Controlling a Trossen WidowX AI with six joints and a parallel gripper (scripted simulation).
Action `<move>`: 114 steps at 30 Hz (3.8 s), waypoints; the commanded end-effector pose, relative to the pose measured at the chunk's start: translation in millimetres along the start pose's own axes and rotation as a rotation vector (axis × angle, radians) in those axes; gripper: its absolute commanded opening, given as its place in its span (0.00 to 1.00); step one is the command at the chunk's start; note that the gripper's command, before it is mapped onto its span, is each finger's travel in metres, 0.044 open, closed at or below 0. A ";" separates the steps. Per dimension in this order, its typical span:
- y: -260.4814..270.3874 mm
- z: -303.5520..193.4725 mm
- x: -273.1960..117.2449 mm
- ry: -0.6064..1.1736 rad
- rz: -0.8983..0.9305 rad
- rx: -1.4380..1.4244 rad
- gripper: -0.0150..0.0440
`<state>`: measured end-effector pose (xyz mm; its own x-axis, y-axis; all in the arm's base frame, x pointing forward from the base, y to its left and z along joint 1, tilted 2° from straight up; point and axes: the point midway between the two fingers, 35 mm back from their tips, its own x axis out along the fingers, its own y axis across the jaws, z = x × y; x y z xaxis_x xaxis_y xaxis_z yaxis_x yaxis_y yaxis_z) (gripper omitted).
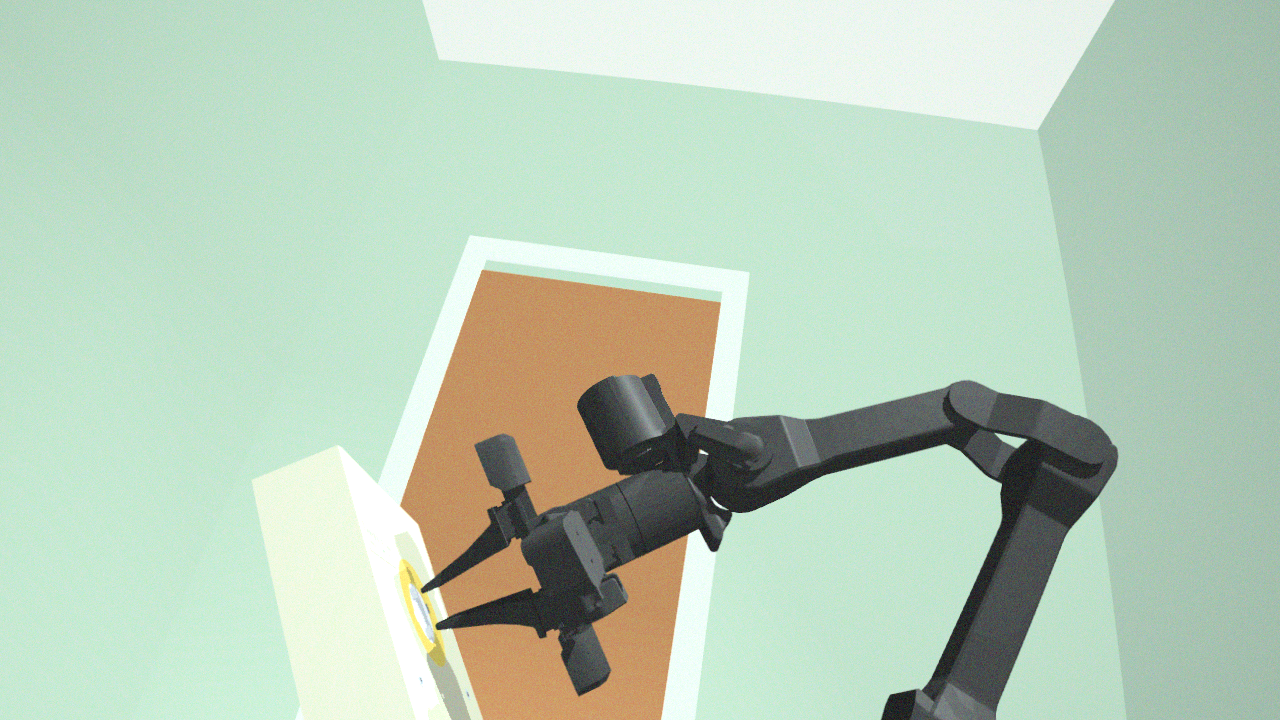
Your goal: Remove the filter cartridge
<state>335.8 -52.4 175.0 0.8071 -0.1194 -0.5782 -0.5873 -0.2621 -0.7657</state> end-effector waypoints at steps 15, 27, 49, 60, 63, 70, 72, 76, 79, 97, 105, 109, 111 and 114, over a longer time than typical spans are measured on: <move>0.5 -0.5 3.9 0.003 0.001 -0.006 0.45; -0.1 -0.6 3.9 0.003 0.001 -0.006 0.45; -0.2 -0.6 14.7 0.003 0.000 -0.006 0.45; -0.3 -0.6 18.2 0.003 0.000 -0.006 0.45; -0.3 -0.6 18.9 0.003 0.000 -0.006 0.45; 0.5 -0.1 16.4 0.000 0.002 0.000 0.38; 0.5 -0.1 16.4 0.000 0.002 0.000 0.36; 0.5 -0.1 16.4 0.000 0.002 0.000 0.25; 0.1 -0.4 17.8 0.001 0.001 0.050 0.25; -0.3 -0.7 19.8 0.003 -0.002 0.675 0.25; -0.3 -0.7 19.9 0.003 -0.002 0.955 0.25; -0.3 -0.7 19.9 0.002 -0.002 1.094 0.25; -0.3 -0.7 19.8 0.002 -0.002 1.164 0.25; -0.3 -0.7 19.8 0.002 -0.002 1.269 0.25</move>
<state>349.3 -54.3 164.5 0.8053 -0.1196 -0.5806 -0.3073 0.7533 -0.5815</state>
